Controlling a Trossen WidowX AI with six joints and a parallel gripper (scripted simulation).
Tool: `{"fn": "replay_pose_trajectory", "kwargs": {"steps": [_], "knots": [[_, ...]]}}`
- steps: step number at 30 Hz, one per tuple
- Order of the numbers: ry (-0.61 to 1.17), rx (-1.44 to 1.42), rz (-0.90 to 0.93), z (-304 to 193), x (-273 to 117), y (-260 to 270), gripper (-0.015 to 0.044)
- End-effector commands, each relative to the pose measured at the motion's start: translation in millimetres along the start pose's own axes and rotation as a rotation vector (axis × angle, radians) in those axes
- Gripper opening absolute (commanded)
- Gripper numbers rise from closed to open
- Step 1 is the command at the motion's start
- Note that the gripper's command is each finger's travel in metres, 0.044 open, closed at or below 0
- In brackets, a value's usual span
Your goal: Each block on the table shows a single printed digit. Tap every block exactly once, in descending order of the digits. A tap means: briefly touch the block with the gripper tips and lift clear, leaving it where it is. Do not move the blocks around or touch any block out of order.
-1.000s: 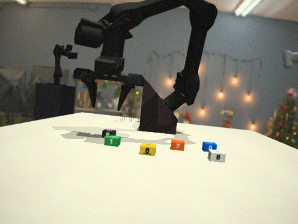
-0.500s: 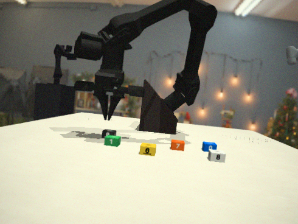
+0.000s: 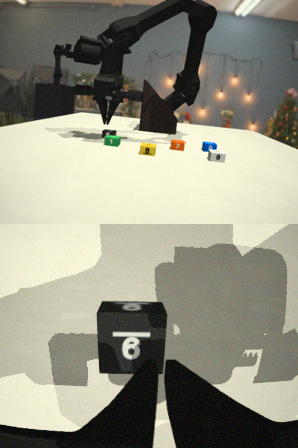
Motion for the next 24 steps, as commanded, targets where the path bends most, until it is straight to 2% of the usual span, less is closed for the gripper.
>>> {"fn": "replay_pose_trajectory", "kwargs": {"steps": [1, 14, 17, 22, 24], "knots": [[0.007, 0.006, 0.007, -2, 9, 1, 0.002], [0.007, 0.006, 0.008, -3, 20, 1, 0.002], [0.007, 0.006, 0.006, -2, -7, 1, 0.002], [0.007, 0.007, 0.006, -2, -13, 1, 0.002], [0.007, 0.007, 0.004, 0, -33, -1, 0.002]]}}
Point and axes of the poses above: the point midway between the two fingers, 35 mm back from their tips, its own x axis out along the fingers, its own y axis across the jaws, z = x × y, the point moved 10 cm from there along -x, back along the fingers, and after that the axes turned 13 degrees about x, right-handed, at the moved point
